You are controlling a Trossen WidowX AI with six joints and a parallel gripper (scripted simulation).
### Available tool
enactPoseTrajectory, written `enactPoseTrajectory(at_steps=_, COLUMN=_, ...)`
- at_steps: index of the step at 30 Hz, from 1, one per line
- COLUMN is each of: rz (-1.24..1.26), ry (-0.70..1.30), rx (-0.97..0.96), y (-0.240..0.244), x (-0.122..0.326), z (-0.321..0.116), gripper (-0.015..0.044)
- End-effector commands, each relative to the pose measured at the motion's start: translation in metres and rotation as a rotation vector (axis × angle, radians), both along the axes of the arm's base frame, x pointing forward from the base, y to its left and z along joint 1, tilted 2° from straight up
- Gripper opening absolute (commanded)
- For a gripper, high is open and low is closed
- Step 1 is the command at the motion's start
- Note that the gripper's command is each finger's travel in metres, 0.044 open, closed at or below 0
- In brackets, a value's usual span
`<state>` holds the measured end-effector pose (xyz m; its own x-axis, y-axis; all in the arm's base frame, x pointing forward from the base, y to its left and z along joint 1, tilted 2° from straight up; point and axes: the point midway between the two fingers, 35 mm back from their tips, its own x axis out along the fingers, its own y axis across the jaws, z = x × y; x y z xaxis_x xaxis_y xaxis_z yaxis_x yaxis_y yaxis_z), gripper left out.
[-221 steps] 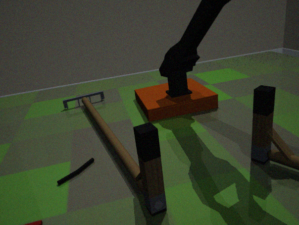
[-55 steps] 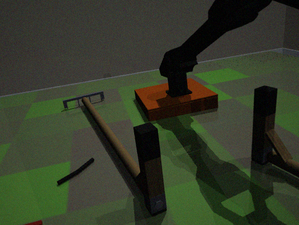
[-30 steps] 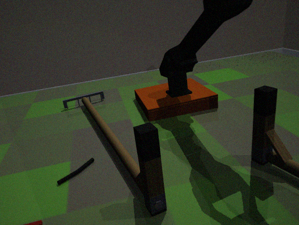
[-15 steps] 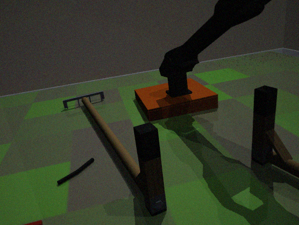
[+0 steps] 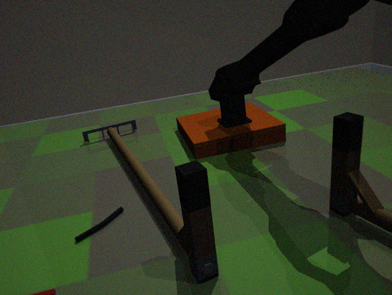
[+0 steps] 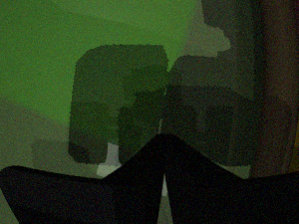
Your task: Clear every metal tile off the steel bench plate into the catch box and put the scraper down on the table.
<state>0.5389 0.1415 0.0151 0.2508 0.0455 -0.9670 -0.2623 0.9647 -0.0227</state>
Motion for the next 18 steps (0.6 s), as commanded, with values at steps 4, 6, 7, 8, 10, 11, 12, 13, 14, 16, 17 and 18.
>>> enactPoseTrajectory(at_steps=4, rz=-0.004, ry=-0.011, rx=0.000, y=-0.007, x=0.004, z=0.003, gripper=0.0000)
enactPoseTrajectory(at_steps=6, rz=-0.004, ry=-0.011, rx=0.000, y=-0.009, x=0.004, z=0.003, gripper=0.0000)
enactPoseTrajectory(at_steps=7, rz=-0.004, ry=-0.012, rx=0.000, y=-0.010, x=0.004, z=0.003, gripper=0.0000)
enactPoseTrajectory(at_steps=8, rz=-0.004, ry=-0.012, rx=0.000, y=-0.011, x=0.005, z=0.003, gripper=0.0000)
enactPoseTrajectory(at_steps=10, rz=-0.004, ry=-0.012, rx=0.000, y=-0.013, x=0.005, z=0.003, gripper=0.0000)
enactPoseTrajectory(at_steps=11, rz=-0.004, ry=-0.013, rx=0.000, y=-0.014, x=0.006, z=0.003, gripper=0.0000)
enactPoseTrajectory(at_steps=12, rz=-0.004, ry=-0.013, rx=0.000, y=-0.015, x=0.006, z=0.003, gripper=0.0000)
enactPoseTrajectory(at_steps=13, rz=-0.004, ry=-0.013, rx=0.000, y=-0.016, x=0.006, z=0.003, gripper=0.0000)
enactPoseTrajectory(at_steps=14, rz=-0.004, ry=-0.013, rx=0.000, y=-0.016, x=0.006, z=0.003, gripper=0.0000)
enactPoseTrajectory(at_steps=16, rz=-0.004, ry=-0.014, rx=0.000, y=-0.018, x=0.007, z=0.003, gripper=0.0000)
enactPoseTrajectory(at_steps=17, rz=-0.004, ry=-0.014, rx=0.000, y=-0.019, x=0.007, z=0.003, gripper=0.0000)
enactPoseTrajectory(at_steps=18, rz=-0.004, ry=-0.014, rx=0.000, y=-0.020, x=0.007, z=0.003, gripper=0.0000)
